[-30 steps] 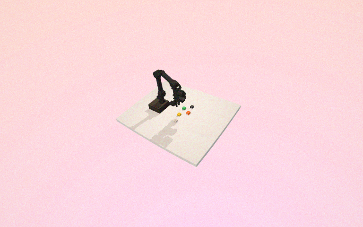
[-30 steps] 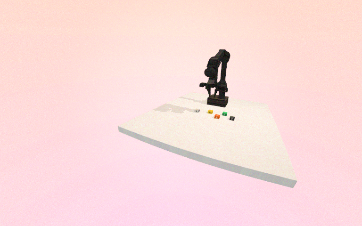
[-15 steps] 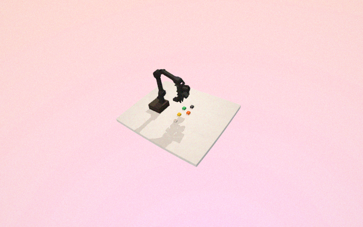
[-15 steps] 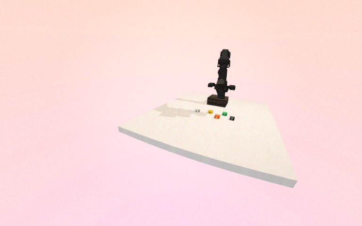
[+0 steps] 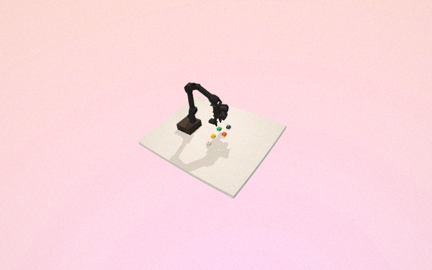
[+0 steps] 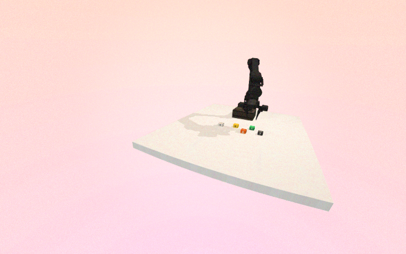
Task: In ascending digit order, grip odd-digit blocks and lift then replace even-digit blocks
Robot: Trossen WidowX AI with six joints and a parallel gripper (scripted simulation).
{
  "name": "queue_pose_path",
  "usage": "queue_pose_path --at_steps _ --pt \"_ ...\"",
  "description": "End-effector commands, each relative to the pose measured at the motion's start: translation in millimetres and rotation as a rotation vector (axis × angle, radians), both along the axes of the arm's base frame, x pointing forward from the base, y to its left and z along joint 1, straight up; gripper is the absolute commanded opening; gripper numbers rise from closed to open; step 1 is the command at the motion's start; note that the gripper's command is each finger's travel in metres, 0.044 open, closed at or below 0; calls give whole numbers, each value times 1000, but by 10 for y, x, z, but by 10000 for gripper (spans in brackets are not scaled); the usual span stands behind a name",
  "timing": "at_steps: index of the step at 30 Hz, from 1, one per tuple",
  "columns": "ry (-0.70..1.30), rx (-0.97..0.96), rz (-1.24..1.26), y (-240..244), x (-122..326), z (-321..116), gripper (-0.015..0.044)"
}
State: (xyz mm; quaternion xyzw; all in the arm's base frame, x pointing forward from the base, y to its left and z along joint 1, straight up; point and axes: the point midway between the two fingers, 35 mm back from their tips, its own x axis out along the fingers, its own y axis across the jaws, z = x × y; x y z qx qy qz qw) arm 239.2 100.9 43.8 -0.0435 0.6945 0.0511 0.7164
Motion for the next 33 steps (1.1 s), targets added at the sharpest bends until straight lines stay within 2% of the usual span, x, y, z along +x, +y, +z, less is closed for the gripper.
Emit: queue_pose_path --at_steps 1,2,32,33 --pt "11 -5 -3 -11 -53 -252 383" --pt "11 -5 -3 -11 -53 -252 400" --pt "12 -5 -3 -9 -49 -616 400" --pt "12 -5 -3 -9 -49 -616 374"
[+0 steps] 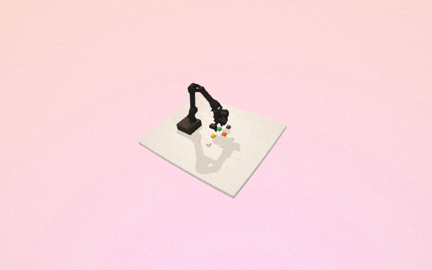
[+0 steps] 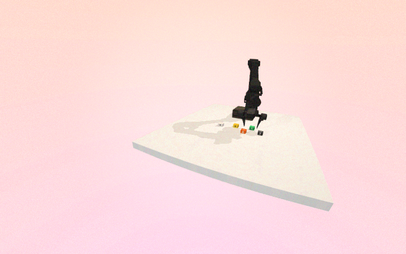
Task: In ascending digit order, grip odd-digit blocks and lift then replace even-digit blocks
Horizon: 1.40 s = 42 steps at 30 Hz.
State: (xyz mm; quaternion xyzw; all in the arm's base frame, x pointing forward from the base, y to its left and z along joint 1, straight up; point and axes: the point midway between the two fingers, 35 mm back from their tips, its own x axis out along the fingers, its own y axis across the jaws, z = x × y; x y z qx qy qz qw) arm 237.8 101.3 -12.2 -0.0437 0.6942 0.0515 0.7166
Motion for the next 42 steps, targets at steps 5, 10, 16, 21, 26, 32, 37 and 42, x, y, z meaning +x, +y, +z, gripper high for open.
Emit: queue_pose_path --at_steps 5,10,16,21,26,32,37,42 --pt "12 -5 -4 -14 -34 -56 242" --pt "12 -5 -4 -14 -34 -56 120" --pt "12 -5 -4 -14 -34 -56 120" --pt "12 -5 -4 -14 -34 -56 120" --pt "12 -5 -4 -14 -34 -56 146" --pt "12 -5 -4 -14 -34 -56 304" --pt "12 -5 -4 -14 -34 -56 400" --pt "12 -5 -4 -12 -32 190 400"
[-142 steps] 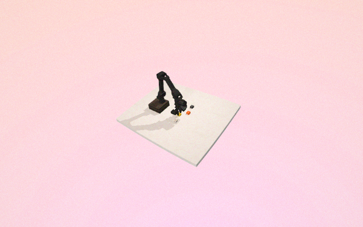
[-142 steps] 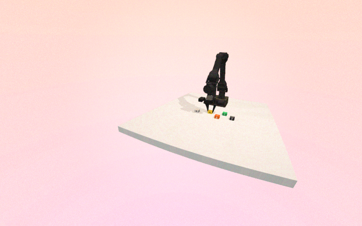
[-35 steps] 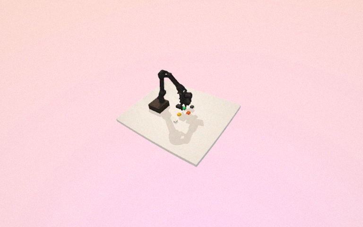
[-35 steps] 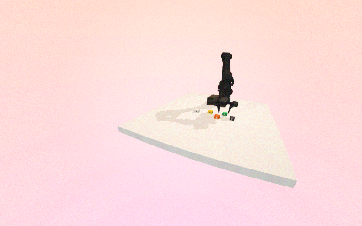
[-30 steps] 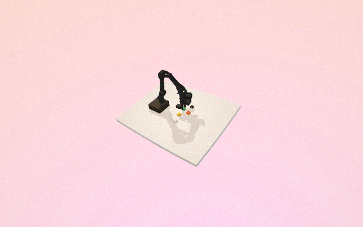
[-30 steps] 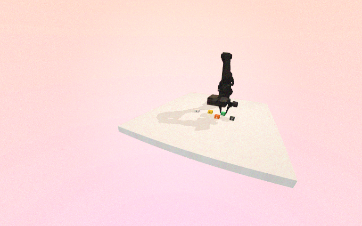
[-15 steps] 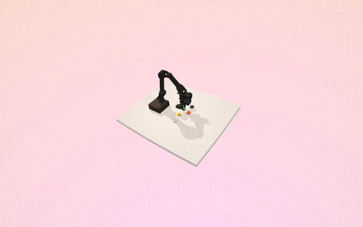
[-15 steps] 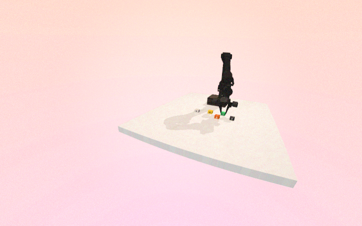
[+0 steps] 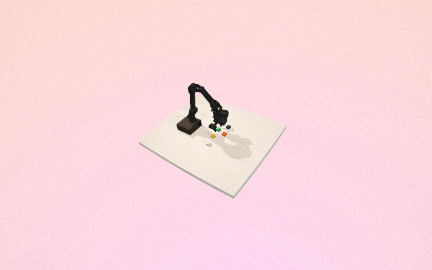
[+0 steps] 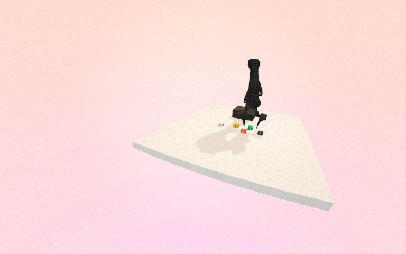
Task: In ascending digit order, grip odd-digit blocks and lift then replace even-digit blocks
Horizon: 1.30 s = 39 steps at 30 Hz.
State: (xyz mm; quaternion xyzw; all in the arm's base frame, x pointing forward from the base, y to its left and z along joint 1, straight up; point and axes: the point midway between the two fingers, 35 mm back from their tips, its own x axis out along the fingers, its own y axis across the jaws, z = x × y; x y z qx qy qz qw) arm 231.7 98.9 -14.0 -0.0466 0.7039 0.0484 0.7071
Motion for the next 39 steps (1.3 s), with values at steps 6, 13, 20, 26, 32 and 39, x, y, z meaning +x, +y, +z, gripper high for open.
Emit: queue_pose_path --at_steps 6,13,20,26,32,39 --pt "-15 5 -4 9 23 326 400" --pt "-15 5 -4 11 27 1029 242" --pt "-15 5 -4 4 10 1137 120" --pt "-15 5 -4 4 10 1137 120" --pt "-16 4 -4 -148 141 1146 120" --pt "-19 -3 -4 -1040 602 1168 120"
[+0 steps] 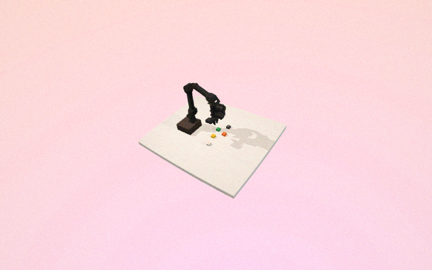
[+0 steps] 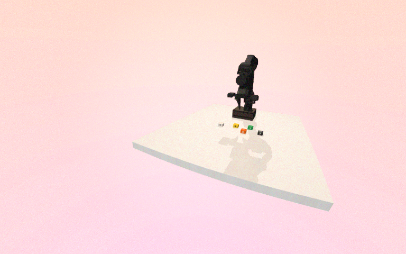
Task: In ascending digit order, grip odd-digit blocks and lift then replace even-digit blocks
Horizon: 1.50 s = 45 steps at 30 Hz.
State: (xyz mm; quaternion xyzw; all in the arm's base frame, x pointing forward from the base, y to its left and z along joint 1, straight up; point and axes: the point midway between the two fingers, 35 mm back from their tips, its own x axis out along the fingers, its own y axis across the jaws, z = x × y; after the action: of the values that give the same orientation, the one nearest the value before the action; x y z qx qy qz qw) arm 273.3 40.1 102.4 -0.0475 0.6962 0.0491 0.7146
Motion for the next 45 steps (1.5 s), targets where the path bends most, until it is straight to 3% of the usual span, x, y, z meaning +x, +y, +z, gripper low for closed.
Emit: queue_pose_path --at_steps 1,6,13,20,24,45 --pt "2 -6 -6 -601 225 4 120" --pt "1 -11 -6 -1281 305 -4 120" --pt "1 -11 -6 -1308 304 -5 120" --pt "2 -11 -6 -1314 325 -791 304" --pt "2 -11 -6 -1313 322 -816 400" --pt "2 -11 -6 -1316 331 -1093 400"
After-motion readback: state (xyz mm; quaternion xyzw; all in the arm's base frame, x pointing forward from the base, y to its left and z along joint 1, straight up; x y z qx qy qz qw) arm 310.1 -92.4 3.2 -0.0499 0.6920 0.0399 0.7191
